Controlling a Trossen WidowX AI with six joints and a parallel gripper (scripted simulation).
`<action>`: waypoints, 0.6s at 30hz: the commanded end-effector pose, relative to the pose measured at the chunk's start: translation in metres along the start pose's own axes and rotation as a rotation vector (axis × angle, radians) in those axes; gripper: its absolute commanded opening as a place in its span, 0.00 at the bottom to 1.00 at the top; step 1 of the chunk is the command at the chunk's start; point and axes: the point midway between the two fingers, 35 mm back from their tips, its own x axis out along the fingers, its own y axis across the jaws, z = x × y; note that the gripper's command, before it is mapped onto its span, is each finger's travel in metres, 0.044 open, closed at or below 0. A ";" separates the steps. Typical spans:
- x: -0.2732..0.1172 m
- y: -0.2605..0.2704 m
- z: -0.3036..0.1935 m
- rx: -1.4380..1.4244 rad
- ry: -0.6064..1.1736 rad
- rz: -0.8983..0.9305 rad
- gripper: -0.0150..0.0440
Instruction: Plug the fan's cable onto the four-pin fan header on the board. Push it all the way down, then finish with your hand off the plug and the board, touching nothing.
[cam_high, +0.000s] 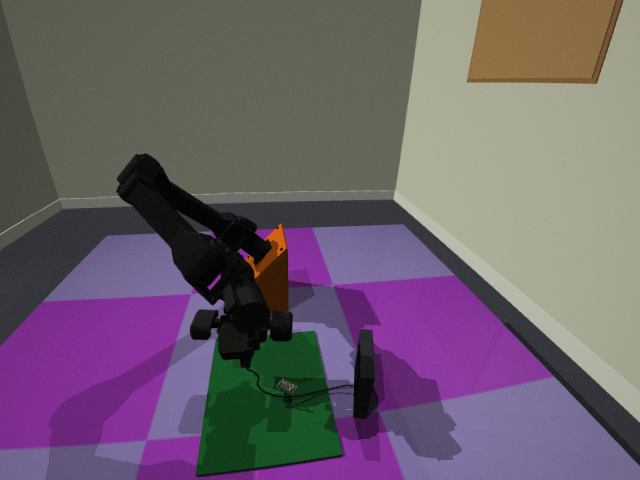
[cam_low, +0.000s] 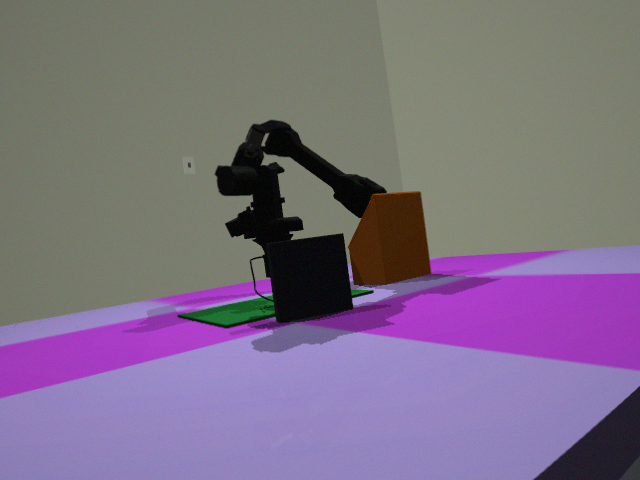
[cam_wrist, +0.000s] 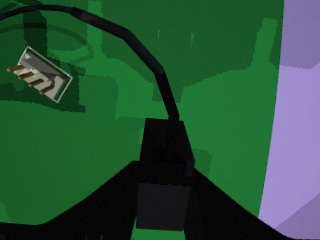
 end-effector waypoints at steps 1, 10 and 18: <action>-0.002 0.011 0.006 -0.124 -0.004 0.006 0.25; -0.003 0.035 0.016 -0.436 -0.005 0.007 0.25; -0.003 0.057 0.024 -0.713 -0.007 0.007 0.25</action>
